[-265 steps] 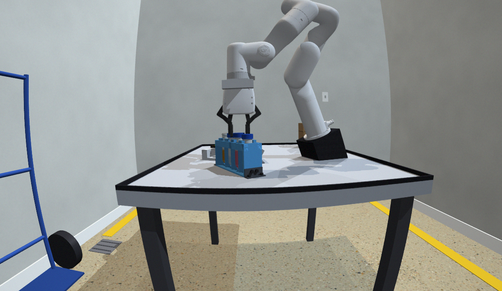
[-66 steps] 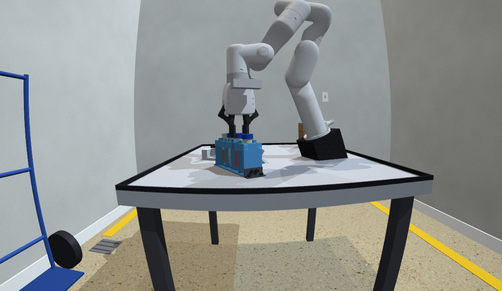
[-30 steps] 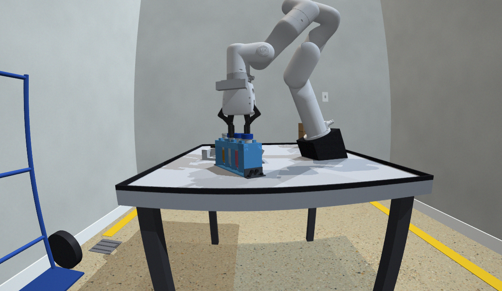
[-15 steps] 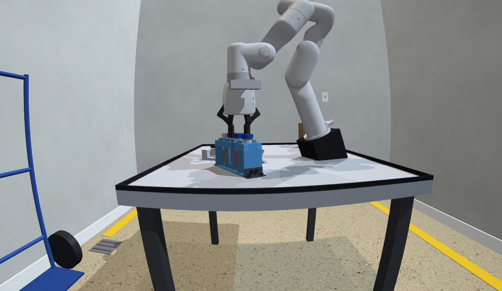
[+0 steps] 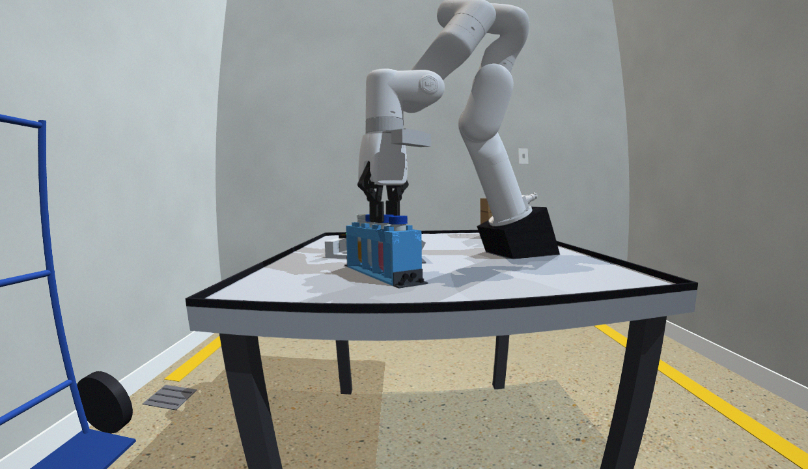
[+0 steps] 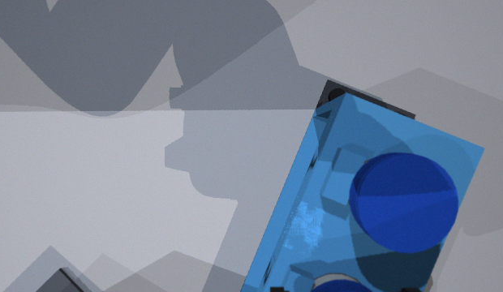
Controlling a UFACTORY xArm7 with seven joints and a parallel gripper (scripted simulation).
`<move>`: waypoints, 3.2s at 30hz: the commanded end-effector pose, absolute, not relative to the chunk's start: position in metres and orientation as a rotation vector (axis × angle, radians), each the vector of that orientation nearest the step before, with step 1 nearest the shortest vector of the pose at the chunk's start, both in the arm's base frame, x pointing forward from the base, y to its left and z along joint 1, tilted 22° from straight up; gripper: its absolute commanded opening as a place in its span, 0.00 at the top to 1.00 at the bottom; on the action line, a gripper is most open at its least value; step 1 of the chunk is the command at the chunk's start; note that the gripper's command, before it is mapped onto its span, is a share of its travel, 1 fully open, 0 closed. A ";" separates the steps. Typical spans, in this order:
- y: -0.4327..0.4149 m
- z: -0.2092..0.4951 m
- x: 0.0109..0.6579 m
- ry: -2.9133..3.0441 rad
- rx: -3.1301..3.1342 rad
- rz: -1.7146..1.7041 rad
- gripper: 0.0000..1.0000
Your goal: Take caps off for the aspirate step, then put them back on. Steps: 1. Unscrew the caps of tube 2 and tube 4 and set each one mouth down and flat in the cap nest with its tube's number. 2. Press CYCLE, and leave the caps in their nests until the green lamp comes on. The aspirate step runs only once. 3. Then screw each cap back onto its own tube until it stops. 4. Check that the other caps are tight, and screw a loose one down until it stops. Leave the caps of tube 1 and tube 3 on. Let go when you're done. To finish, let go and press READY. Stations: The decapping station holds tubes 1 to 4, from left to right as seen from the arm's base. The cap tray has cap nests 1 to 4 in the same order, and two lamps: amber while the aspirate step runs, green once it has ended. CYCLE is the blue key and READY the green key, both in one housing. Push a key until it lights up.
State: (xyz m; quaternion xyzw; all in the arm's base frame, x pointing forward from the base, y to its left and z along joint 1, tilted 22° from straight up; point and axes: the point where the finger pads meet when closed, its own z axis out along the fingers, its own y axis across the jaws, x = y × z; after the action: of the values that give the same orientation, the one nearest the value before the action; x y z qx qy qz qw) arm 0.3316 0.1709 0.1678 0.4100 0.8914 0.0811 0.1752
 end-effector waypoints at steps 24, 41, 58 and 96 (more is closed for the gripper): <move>0.171 0.169 0.332 2.673 0.736 0.186 1.00; 0.171 0.169 0.332 2.349 1.558 0.343 1.00; 0.171 0.168 0.332 1.774 2.287 0.477 1.00; 0.170 0.202 0.319 1.635 2.408 0.496 0.54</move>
State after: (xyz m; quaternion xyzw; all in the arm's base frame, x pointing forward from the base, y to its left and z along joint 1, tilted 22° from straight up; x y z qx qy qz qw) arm 0.3241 0.1705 0.1888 0.8122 0.5511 0.1665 0.0943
